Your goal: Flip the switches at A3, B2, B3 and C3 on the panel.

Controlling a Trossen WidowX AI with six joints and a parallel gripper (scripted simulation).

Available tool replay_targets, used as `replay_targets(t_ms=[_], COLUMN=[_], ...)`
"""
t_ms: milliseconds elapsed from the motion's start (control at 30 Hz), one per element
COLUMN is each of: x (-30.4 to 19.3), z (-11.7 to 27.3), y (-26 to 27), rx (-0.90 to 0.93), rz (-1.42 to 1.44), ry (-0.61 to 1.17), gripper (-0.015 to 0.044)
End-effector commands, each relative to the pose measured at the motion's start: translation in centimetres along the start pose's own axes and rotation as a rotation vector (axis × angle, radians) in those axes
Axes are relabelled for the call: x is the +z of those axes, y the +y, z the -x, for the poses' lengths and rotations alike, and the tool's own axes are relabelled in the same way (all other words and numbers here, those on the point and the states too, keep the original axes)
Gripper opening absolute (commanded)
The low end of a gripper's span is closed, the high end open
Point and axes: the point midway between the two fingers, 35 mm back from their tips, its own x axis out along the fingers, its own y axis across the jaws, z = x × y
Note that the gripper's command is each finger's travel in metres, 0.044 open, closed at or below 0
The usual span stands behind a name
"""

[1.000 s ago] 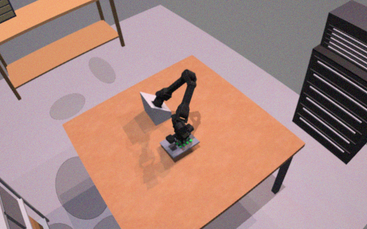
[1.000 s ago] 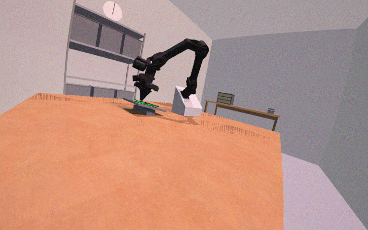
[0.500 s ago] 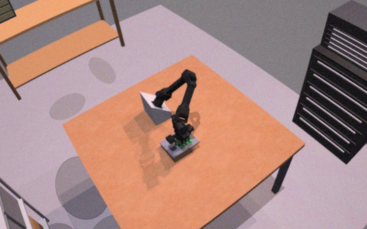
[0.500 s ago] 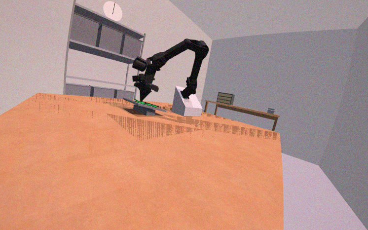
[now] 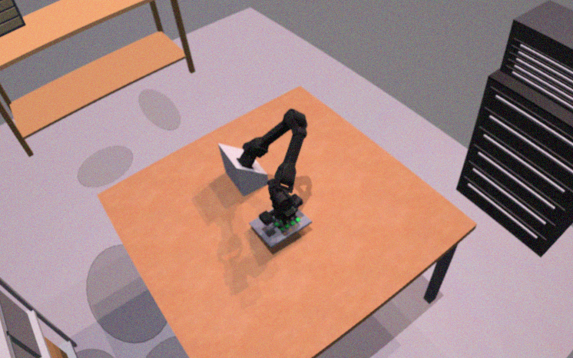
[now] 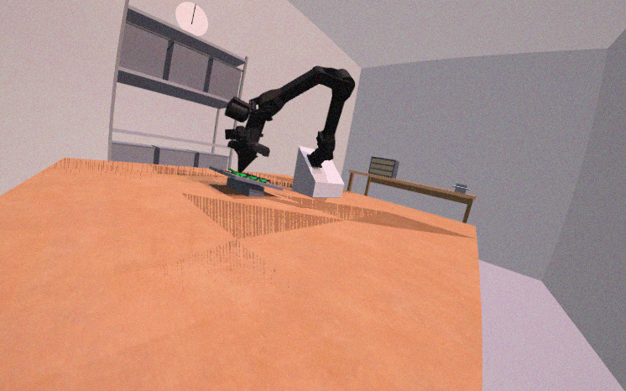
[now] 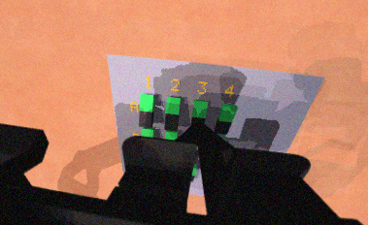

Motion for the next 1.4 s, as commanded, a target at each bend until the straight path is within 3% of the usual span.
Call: replay_targets(t_ms=[0, 300, 500, 1033, 1200, 1367], x=[0.0, 0.1, 0.3, -3.8, -3.9, -3.9], z=[-0.1, 0.1, 6.3, 6.4, 3.1, 2.9], y=[0.0, 0.0, -0.1, 2.7, 2.7, 2.7], rx=[0.002, -0.001, 0.0, 0.001, 0.002, 0.002], rz=[-0.003, 0.002, -0.003, -0.005, -0.005, -0.005], ry=[-0.001, 0.0, 0.026, 0.028, 0.003, 0.002], gripper=[0.0, 0.0, 0.0, 0.0, 0.0, 0.0])
